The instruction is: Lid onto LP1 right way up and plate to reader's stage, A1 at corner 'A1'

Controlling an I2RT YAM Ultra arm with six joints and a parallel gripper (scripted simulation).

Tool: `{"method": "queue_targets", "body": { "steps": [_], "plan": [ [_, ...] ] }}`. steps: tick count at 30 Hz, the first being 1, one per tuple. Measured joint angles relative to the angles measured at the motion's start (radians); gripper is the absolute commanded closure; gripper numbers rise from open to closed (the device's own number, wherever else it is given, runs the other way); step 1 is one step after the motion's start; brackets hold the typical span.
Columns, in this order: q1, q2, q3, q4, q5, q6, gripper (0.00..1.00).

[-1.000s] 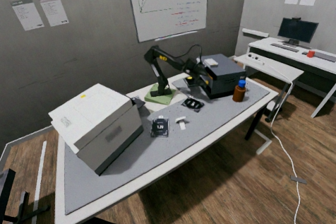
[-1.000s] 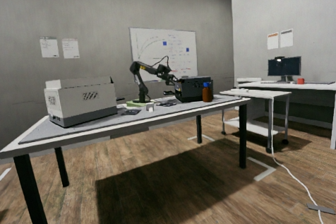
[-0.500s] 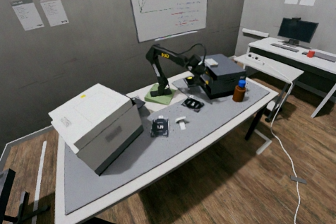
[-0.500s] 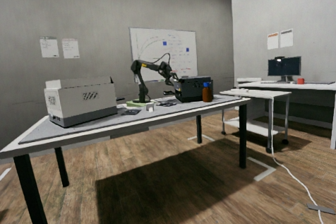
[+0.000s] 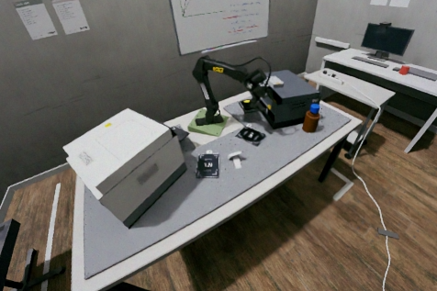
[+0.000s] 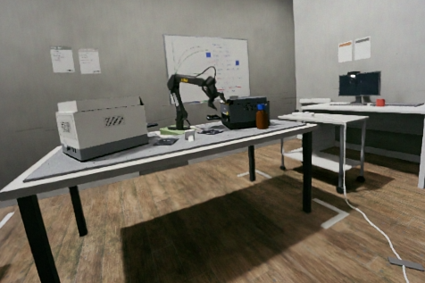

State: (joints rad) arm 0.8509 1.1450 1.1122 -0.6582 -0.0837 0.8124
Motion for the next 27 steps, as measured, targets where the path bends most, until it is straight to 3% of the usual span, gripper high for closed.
{"method": "queue_targets", "body": {
  "steps": [6, 14, 27],
  "plan": [
    [0.025, 0.032, 0.022, -0.101, 0.04, 0.095, 0.0],
    [0.111, 0.124, 0.143, -0.274, 0.062, 0.229, 0.0],
    [0.26, 0.158, 0.199, -0.431, 0.092, 0.384, 0.0]
  ]
}}
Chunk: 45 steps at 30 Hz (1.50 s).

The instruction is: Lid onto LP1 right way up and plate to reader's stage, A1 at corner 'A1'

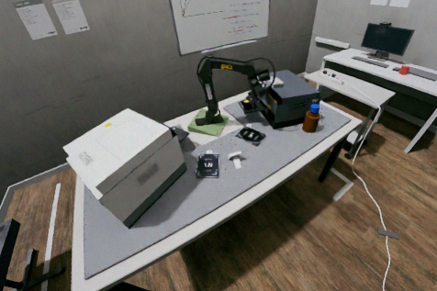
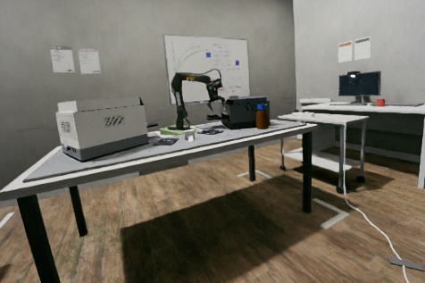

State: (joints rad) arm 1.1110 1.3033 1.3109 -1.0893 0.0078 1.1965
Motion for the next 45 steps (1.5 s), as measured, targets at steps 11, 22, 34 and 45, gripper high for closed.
{"method": "queue_targets", "body": {
  "steps": [11, 22, 34, 45],
  "plan": [
    [0.126, 0.051, 0.06, -0.116, 0.029, 0.132, 0.0],
    [0.29, 0.092, 0.124, -0.245, 0.062, 0.279, 0.0],
    [0.441, 0.119, 0.162, -0.36, 0.091, 0.433, 0.0],
    [0.458, 0.119, 0.162, -0.397, 0.104, 0.49, 0.0]
  ]
}}
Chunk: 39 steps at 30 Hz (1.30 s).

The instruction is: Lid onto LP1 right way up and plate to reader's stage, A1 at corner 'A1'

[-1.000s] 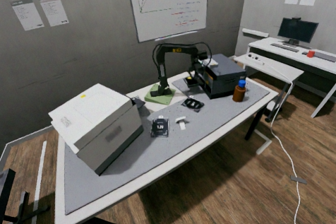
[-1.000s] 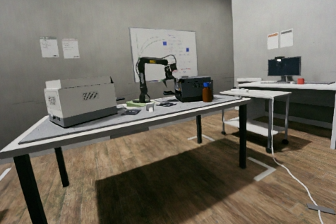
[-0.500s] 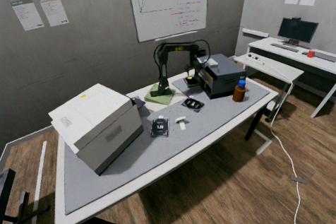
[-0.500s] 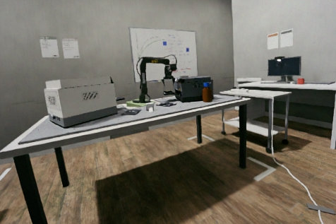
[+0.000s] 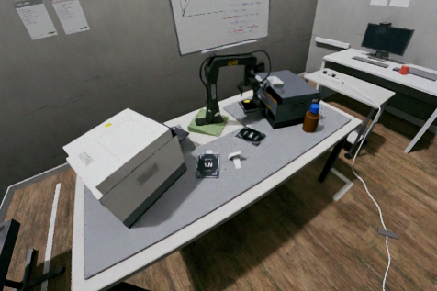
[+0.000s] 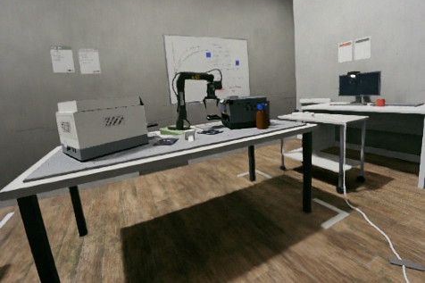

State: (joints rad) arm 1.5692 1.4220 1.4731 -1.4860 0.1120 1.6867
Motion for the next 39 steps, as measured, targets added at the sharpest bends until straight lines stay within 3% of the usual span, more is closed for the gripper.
{"method": "queue_targets", "body": {
  "steps": [32, 39],
  "plan": [
    [-0.003, 0.0, 0.0, 0.014, 0.003, 0.005, 0.0],
    [-0.008, 0.0, -0.042, 0.045, 0.004, 0.003, 0.0]
  ]
}}
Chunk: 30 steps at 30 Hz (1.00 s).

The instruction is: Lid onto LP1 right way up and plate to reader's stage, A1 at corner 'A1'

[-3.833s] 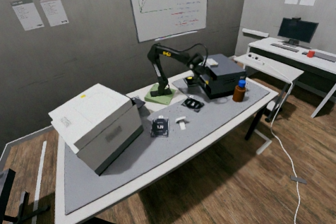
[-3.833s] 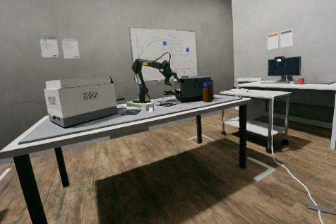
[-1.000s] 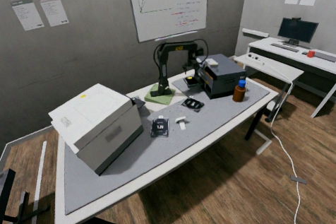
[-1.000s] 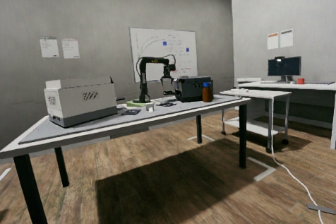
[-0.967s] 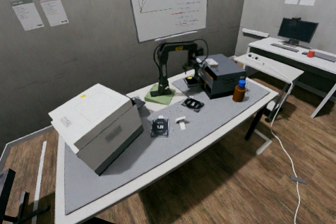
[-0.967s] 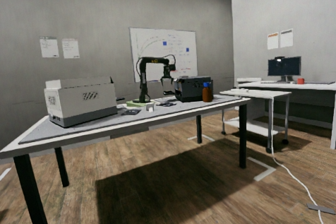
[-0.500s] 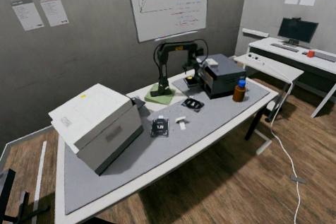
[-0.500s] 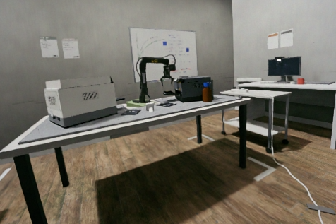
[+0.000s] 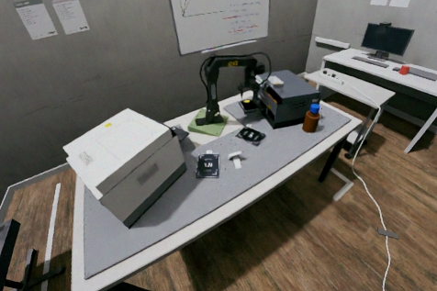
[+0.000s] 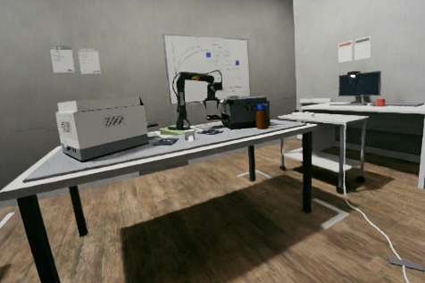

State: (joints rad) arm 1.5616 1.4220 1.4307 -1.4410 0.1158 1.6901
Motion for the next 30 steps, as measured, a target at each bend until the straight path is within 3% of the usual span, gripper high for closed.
{"method": "queue_targets", "body": {
  "steps": [30],
  "plan": [
    [-0.017, 0.0, -0.141, 0.14, 0.0, -0.018, 0.0]
  ]
}}
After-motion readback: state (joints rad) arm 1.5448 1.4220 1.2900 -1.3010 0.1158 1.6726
